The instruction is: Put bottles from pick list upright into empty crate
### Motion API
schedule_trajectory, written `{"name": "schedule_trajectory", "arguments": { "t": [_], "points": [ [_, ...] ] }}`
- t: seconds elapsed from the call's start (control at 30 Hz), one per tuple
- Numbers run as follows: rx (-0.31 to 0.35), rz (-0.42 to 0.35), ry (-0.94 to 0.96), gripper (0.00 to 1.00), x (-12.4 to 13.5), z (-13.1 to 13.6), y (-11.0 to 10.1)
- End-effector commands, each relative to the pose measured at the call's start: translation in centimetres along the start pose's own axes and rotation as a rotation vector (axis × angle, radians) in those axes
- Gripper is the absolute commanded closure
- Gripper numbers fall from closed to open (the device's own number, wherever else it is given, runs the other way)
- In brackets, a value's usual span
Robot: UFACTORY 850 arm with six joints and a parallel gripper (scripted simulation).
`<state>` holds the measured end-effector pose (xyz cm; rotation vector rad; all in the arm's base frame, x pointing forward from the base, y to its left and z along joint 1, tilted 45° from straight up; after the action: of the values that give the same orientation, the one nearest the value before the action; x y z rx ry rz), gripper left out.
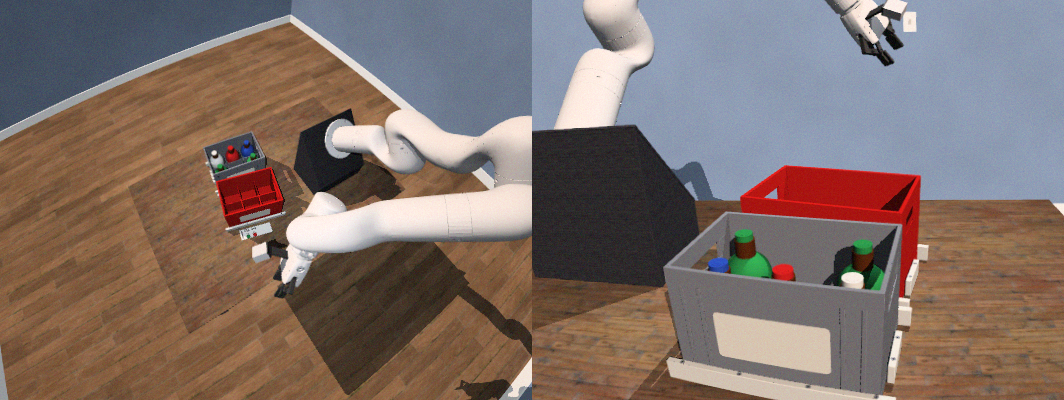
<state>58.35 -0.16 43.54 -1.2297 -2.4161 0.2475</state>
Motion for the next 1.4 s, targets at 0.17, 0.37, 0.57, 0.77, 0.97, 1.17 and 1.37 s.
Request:
{"name": "schedule_trajectory", "arguments": {
  "t": [0.17, 0.37, 0.57, 0.77, 0.97, 1.17, 1.37],
  "points": [
    [0.06, -0.069, -0.179, 0.35, 1.4, 0.8, -1.7],
    [0.105, -0.129, -0.321, 0.35, 2.4, 1.6, -3.1],
    [0.14, -0.18, -0.432, 0.35, 3.3, 2.4, -4.2],
    [0.173, -0.233, -0.541, 0.35, 4.0, 3.1, -5.3],
    [0.196, -0.274, -0.62, 0.35, 4.7, 3.9, -6.4],
    [0.227, -0.333, -0.725, 0.35, 5.4, 4.8, -7.7],
    [0.256, -0.394, -0.829, 0.35, 6.0, 5.6, -8.7]
  ]
}}
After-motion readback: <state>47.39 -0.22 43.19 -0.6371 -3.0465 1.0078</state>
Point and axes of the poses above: the point where the finger pads meet when closed, its own y axis out along the fingers, its own z axis across the jaws, x = y × z, the point moved 10 cm from there along -y, back along the fingers, and after that the axes turned 3 degrees about y, right-handed, at the moved point
